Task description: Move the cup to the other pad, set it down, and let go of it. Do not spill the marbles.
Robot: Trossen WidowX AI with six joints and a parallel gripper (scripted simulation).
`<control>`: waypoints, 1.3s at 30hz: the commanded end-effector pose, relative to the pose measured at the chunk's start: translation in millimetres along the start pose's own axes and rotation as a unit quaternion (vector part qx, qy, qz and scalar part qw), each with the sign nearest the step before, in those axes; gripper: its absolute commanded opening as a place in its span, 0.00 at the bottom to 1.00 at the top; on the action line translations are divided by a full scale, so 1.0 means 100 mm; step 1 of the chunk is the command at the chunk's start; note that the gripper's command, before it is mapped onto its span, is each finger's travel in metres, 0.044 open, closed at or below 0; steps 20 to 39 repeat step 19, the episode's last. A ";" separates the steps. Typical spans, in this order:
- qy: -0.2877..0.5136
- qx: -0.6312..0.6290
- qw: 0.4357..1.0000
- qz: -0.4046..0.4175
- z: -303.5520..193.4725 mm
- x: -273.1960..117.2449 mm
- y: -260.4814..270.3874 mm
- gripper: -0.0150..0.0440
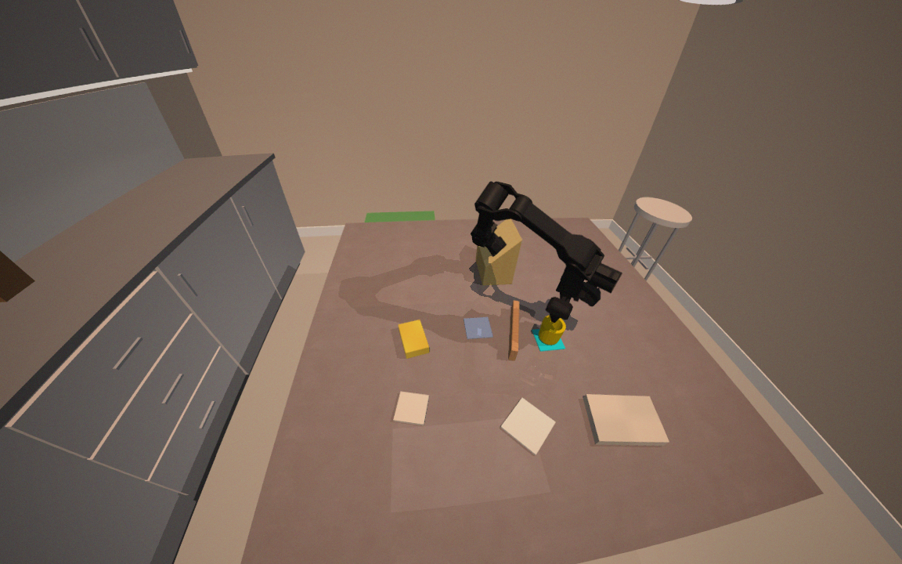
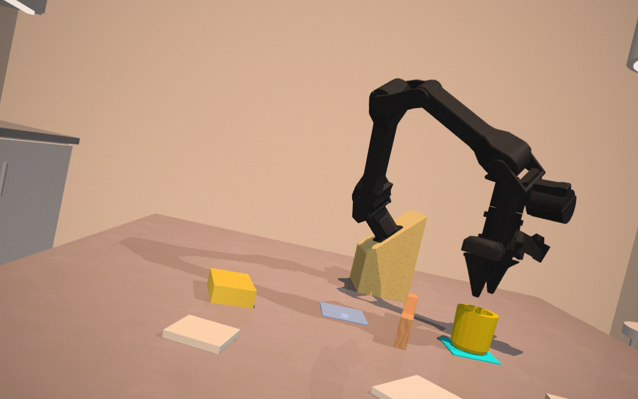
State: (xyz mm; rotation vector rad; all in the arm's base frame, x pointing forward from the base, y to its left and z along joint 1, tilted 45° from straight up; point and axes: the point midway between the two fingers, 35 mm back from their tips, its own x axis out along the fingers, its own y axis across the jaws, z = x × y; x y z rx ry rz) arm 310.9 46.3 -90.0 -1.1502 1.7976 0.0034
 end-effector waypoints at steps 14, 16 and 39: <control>-0.008 0.003 1.000 0.000 0.02 -0.52 -0.01 1.00; -0.008 0.003 1.000 0.000 0.02 -0.52 -0.01 1.00; -0.008 0.003 1.000 0.000 0.02 -0.52 -0.01 1.00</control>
